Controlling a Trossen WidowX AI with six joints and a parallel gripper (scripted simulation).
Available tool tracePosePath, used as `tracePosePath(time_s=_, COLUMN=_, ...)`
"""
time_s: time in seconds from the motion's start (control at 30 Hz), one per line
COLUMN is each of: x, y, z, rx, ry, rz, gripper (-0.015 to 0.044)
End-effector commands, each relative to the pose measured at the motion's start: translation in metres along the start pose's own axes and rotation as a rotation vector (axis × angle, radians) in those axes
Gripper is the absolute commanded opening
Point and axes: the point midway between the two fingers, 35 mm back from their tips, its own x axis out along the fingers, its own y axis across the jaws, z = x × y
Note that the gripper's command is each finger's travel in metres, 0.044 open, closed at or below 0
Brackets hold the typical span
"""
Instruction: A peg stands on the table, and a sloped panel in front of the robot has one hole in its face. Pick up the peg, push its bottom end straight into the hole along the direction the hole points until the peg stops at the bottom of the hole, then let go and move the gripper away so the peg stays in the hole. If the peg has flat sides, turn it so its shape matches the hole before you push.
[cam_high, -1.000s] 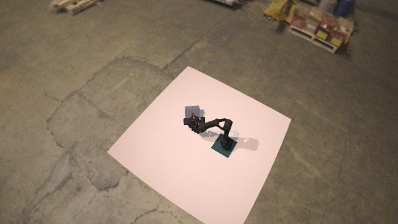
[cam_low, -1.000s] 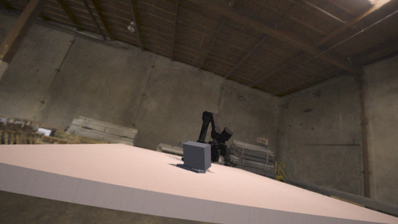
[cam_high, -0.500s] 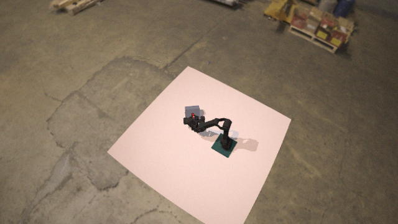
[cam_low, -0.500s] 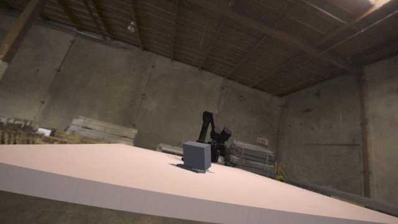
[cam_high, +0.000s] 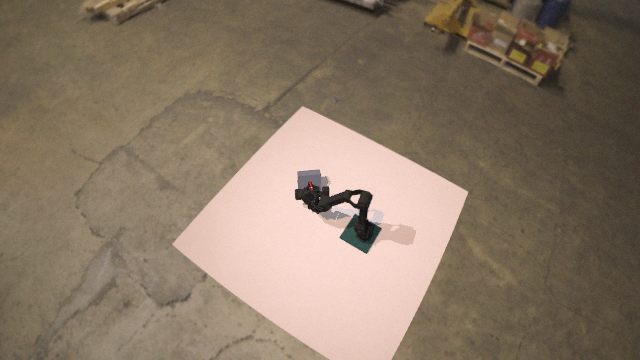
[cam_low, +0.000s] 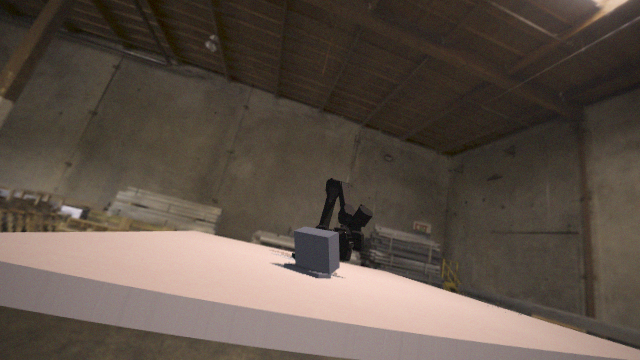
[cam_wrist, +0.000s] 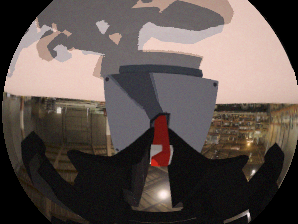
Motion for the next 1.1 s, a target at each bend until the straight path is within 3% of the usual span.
tracePosePath(time_s=0.0, x=0.0, y=0.0, z=0.0, rx=0.0, ry=0.0, rz=0.0, gripper=0.0079)
tracePosePath(time_s=0.47, x=-0.004, y=-0.001, z=0.0, rx=0.001, ry=-0.003, rz=0.0, gripper=0.044)
tracePosePath(time_s=1.07, x=-0.031, y=-0.005, z=0.005, rx=0.002, ry=-0.019, rz=0.002, gripper=0.044)
